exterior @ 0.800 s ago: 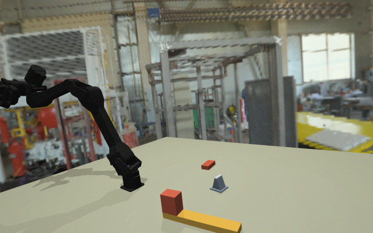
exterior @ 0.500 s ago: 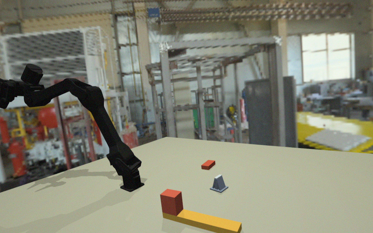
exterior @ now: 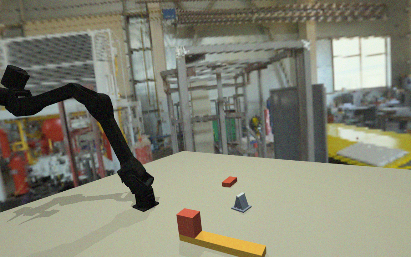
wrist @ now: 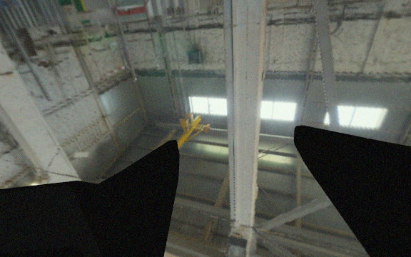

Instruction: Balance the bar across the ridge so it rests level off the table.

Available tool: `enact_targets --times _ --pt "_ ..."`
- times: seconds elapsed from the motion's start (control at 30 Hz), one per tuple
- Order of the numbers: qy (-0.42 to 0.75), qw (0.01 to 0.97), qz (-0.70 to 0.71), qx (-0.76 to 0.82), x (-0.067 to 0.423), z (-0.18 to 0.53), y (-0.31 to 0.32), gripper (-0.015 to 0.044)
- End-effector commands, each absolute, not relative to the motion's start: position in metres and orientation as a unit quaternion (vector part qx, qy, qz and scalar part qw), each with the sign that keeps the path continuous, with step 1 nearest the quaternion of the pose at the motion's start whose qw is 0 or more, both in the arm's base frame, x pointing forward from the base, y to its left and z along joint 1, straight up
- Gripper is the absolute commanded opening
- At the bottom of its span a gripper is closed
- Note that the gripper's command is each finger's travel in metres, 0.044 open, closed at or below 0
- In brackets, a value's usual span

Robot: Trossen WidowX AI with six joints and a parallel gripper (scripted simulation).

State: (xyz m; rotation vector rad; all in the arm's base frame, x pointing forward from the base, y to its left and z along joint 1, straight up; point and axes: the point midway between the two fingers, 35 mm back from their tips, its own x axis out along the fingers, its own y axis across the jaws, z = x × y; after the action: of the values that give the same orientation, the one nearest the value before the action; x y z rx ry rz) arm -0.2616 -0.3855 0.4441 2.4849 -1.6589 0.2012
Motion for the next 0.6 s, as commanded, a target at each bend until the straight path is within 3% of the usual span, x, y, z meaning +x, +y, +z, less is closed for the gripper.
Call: enact_targets --times 0.0,0.57 --pt "-0.556 0.040 0.103 0.824 -0.253 0.446 -0.398 0.0315" --pt "-0.484 -0.155 0.195 0.839 -0.163 0.429 -0.459 0.0315"
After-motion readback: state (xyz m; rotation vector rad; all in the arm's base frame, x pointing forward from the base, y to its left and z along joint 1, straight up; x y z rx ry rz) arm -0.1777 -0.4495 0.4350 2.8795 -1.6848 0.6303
